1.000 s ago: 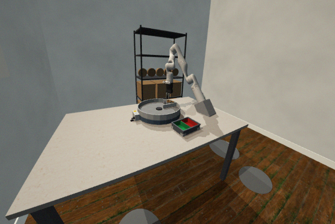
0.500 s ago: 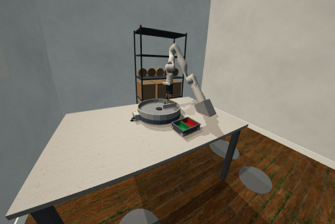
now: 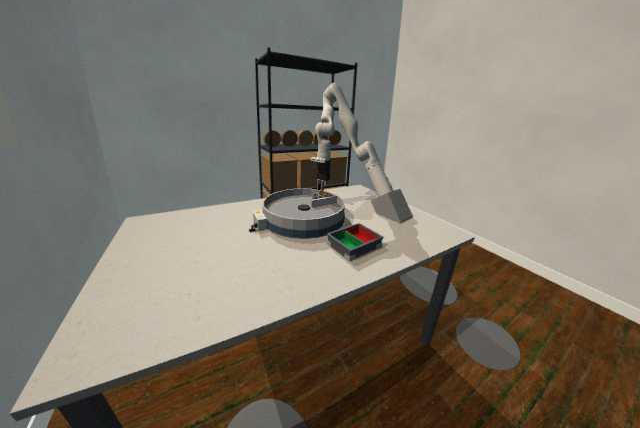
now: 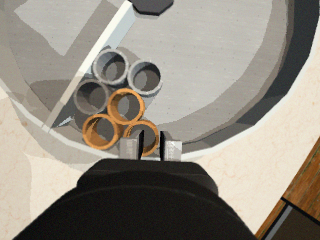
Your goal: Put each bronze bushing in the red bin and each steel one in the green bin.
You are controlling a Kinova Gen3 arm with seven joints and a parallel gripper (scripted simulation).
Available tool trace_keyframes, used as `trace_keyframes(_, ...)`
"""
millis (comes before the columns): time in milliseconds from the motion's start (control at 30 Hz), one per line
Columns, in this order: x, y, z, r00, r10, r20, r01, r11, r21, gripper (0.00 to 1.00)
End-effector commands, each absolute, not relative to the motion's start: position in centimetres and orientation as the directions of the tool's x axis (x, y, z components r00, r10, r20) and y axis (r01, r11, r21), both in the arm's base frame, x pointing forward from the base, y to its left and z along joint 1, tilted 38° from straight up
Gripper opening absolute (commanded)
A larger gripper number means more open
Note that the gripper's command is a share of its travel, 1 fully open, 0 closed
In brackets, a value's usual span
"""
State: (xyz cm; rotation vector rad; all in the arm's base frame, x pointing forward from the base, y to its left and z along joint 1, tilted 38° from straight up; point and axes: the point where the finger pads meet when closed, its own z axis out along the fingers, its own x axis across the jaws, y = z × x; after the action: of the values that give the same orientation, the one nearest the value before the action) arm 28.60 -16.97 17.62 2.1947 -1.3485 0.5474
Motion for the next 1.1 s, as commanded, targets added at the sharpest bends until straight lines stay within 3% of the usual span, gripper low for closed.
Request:
trace_keyframes(0, 28.7, -17.1, 17.5, 0.424, -0.699, 0.576, -0.902, -0.381, 0.201, 0.45)
trace_keyframes(1067, 28.8, -18.1, 16.2, 0.425, -0.699, 0.575, -0.902, -0.382, 0.203, 0.45)
